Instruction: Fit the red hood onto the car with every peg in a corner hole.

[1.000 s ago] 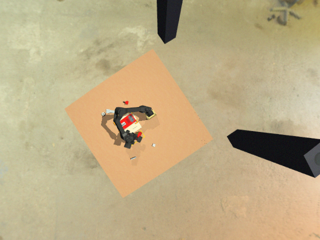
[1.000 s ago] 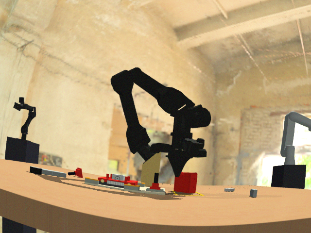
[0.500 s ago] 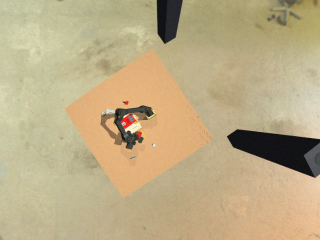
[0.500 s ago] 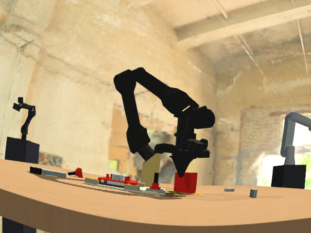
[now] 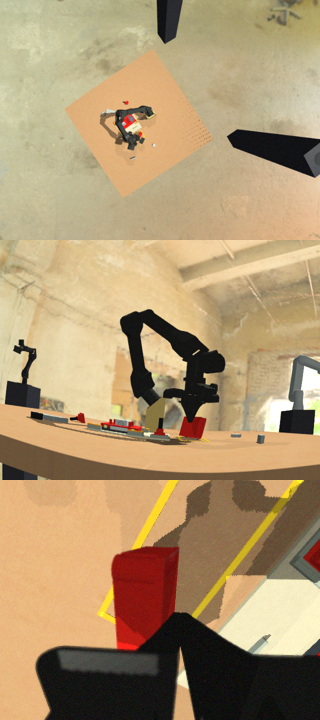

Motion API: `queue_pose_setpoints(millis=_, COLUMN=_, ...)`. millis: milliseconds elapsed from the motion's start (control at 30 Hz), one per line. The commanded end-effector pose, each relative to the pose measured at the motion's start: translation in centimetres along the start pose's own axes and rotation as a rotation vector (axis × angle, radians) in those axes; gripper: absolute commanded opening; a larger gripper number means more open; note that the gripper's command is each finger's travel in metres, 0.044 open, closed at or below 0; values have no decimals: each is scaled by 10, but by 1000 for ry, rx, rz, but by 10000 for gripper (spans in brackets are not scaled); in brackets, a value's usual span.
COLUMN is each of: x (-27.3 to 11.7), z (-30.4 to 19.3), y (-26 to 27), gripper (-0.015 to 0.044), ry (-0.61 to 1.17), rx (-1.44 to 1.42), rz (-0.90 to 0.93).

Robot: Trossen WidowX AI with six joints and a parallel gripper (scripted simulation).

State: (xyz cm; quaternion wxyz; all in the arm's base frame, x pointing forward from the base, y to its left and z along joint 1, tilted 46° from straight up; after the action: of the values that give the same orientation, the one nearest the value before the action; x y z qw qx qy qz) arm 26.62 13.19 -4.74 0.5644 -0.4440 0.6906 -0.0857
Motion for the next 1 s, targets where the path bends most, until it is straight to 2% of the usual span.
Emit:
queue_pose_setpoints(millis=0, x=0, z=1, y=5, gripper=0, ry=-1, rx=7, rz=5)
queue_pose_setpoints(millis=700, x=-3, z=1, y=25, gripper=0, ry=-2, rx=7, rz=6)
queue_pose_setpoints(millis=967, x=-78, z=1, y=21, gripper=0, ry=0, rx=7, rz=5)
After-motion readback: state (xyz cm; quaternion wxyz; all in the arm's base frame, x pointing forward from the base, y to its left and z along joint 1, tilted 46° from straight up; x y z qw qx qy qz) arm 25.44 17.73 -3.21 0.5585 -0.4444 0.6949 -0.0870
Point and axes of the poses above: the point midway between the two fingers, 35 mm back from their tips, its own x axis out along the fingers, its own y axis across the jaws, z = x × y, the point moved 9 cm from there along -x, back along the fingers, and after that the axes turned 1 degree about -x, right-handed, at the moved point
